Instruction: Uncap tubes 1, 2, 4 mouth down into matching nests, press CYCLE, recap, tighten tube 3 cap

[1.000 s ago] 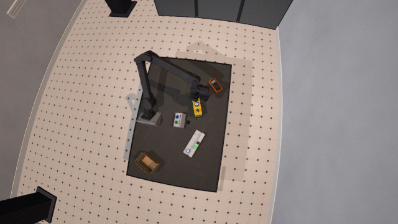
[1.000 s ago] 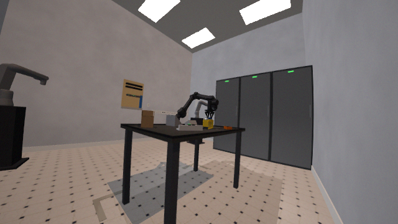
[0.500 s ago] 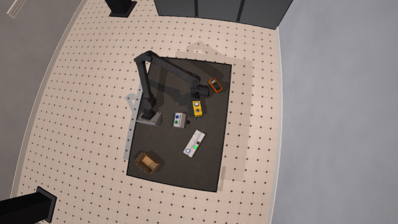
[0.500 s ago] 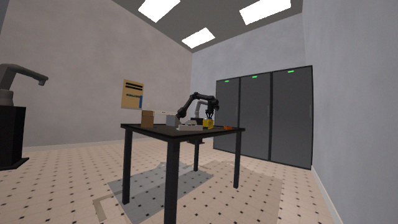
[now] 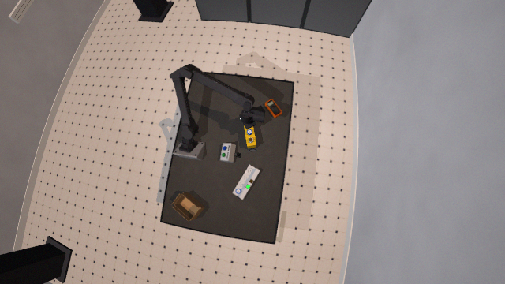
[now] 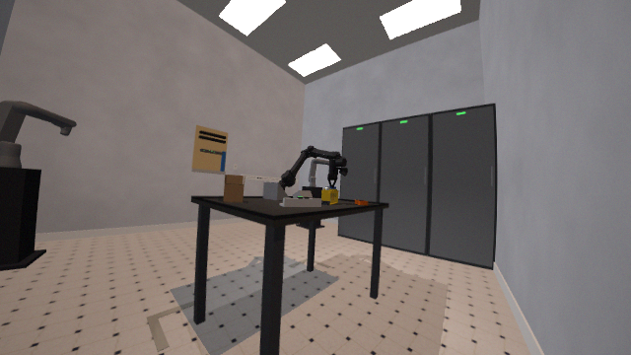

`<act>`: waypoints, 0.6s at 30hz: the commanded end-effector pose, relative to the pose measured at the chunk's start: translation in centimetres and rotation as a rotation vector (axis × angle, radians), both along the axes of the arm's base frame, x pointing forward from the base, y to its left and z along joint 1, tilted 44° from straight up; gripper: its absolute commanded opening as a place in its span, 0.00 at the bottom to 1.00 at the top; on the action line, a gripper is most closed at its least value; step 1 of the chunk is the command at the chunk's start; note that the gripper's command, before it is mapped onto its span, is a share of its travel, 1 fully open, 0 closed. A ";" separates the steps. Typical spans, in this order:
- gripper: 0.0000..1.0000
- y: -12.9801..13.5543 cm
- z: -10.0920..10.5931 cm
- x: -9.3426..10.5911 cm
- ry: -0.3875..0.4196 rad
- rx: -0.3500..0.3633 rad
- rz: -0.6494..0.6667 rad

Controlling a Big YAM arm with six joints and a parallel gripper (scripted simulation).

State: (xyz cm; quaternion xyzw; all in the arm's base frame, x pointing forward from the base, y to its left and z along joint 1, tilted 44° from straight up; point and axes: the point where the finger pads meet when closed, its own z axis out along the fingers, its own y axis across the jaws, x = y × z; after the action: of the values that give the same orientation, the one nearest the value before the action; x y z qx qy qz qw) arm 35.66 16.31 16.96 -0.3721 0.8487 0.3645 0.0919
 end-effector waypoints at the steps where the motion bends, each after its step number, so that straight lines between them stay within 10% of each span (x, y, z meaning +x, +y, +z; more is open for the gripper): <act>1: 0.49 0.9 0.9 0.3 -0.178 0.033 0.190; 18: 0.49 0.8 0.8 0.1 -0.588 0.104 0.620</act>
State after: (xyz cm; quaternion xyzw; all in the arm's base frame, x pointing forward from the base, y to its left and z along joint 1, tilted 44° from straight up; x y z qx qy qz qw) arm 35.66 16.31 16.96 -0.6192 0.6894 0.3174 0.2014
